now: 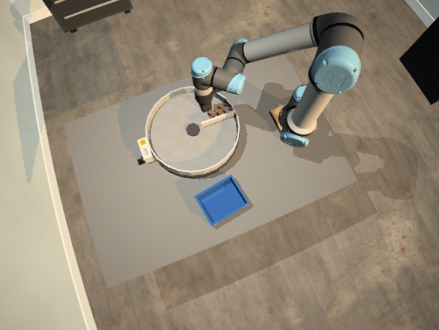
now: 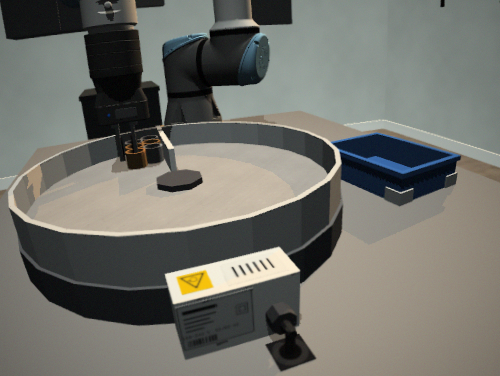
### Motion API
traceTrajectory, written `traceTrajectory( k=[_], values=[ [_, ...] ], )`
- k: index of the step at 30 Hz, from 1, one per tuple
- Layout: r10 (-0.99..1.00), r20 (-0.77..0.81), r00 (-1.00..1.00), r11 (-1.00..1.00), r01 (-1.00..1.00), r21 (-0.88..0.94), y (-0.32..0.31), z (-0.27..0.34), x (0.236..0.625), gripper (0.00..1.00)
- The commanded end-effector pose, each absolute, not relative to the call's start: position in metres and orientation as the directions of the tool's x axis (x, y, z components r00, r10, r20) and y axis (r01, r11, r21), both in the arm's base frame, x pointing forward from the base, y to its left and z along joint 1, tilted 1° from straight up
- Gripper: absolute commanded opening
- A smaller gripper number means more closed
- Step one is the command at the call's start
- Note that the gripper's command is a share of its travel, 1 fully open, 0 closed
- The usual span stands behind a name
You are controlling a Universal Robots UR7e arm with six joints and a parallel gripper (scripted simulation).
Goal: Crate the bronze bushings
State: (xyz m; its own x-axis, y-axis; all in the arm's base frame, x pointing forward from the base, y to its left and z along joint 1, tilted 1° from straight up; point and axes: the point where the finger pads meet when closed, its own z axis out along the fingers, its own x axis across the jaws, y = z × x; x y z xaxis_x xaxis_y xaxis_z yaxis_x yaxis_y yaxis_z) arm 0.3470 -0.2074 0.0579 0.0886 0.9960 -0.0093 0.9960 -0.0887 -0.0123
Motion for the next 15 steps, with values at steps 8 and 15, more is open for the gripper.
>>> traceTrajectory(
  k=[8,15],
  values=[
    [0.996,-0.010,0.089,-0.089,0.996,-0.012,-0.2077,0.0548,0.3471,0.40],
    [0.996,-0.010,0.089,-0.089,0.996,-0.012,-0.2077,0.0494,0.3471,0.40]
  ],
)
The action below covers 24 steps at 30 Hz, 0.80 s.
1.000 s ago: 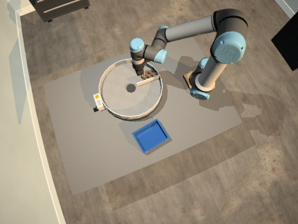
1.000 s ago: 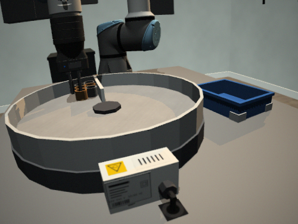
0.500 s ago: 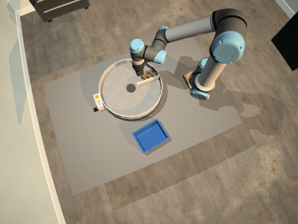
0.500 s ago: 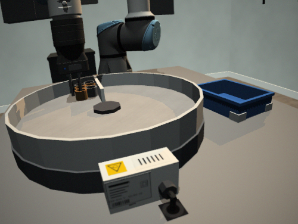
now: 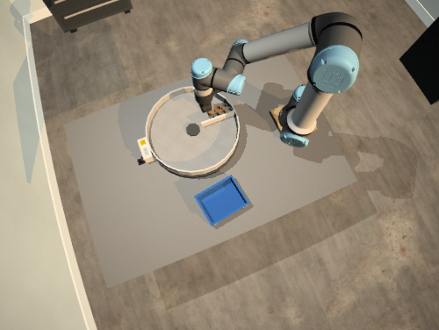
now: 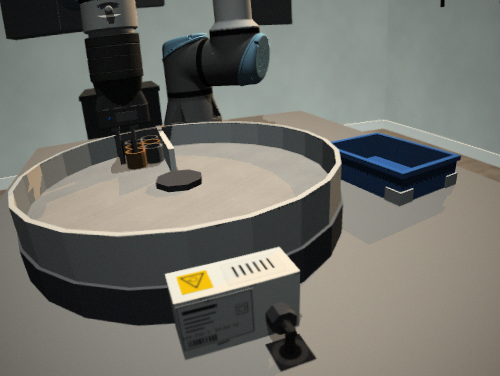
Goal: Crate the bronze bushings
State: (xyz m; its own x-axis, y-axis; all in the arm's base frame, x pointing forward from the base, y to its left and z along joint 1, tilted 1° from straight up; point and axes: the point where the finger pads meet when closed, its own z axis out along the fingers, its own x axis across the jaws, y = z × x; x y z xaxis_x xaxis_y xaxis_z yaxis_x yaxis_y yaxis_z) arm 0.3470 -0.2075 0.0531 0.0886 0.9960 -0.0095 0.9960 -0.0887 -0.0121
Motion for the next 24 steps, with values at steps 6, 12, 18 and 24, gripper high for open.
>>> traceTrajectory(
  k=[6,12,18,24],
  values=[
    [0.996,-0.010,0.089,-0.089,0.996,-0.011,-0.2077,0.0481,0.3471,0.40],
    [0.996,-0.010,0.089,-0.089,0.996,-0.011,-0.2077,0.0481,0.3471,0.40],
    [0.996,-0.010,0.089,-0.089,0.996,-0.012,-0.2077,0.0481,0.3471,0.00],
    [0.996,-0.010,0.089,-0.089,0.996,-0.012,-0.2077,0.0481,0.3471,0.00]
  ],
)
